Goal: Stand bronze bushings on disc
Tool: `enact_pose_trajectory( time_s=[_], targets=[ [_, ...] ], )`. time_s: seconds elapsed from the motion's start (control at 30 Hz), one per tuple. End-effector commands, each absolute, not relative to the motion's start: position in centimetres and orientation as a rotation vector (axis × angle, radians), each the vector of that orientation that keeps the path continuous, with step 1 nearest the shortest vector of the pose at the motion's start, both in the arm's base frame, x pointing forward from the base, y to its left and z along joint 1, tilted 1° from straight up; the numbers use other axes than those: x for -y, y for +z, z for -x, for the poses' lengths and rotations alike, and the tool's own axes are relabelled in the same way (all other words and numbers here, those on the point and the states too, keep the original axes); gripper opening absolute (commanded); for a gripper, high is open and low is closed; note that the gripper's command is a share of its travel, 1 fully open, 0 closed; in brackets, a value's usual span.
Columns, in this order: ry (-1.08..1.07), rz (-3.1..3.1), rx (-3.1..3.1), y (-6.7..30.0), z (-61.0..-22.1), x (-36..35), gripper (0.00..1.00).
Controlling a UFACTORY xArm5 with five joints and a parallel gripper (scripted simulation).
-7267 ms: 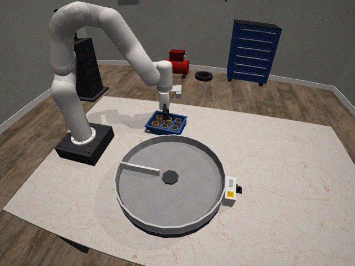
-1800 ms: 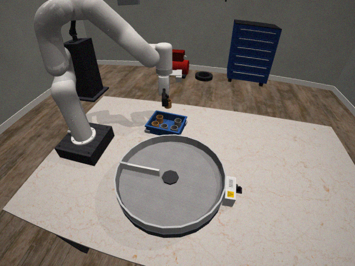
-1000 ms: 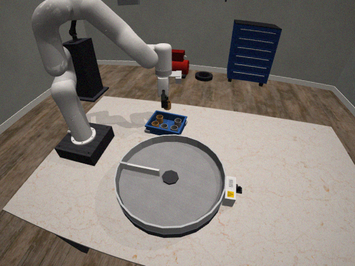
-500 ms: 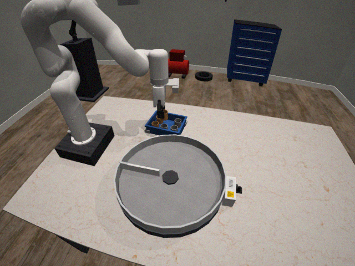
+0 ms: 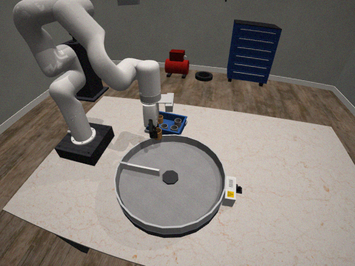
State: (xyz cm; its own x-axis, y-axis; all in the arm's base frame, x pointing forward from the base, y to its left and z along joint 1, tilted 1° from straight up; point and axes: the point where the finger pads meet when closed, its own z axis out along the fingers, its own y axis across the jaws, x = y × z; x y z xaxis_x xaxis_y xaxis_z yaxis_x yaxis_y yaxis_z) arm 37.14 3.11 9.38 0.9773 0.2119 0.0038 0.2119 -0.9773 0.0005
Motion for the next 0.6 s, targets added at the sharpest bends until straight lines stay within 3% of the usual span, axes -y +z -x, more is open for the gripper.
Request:
enact_pose_trajectory(
  time_s=[0.0, 0.57],
  targets=[
    [0.015, -3.121, -0.344, 9.6, -38.1, 3.0, 0.0],
    [0.014, -3.118, -0.344, 9.8, -39.5, 16.4, 0.0]
  ],
)
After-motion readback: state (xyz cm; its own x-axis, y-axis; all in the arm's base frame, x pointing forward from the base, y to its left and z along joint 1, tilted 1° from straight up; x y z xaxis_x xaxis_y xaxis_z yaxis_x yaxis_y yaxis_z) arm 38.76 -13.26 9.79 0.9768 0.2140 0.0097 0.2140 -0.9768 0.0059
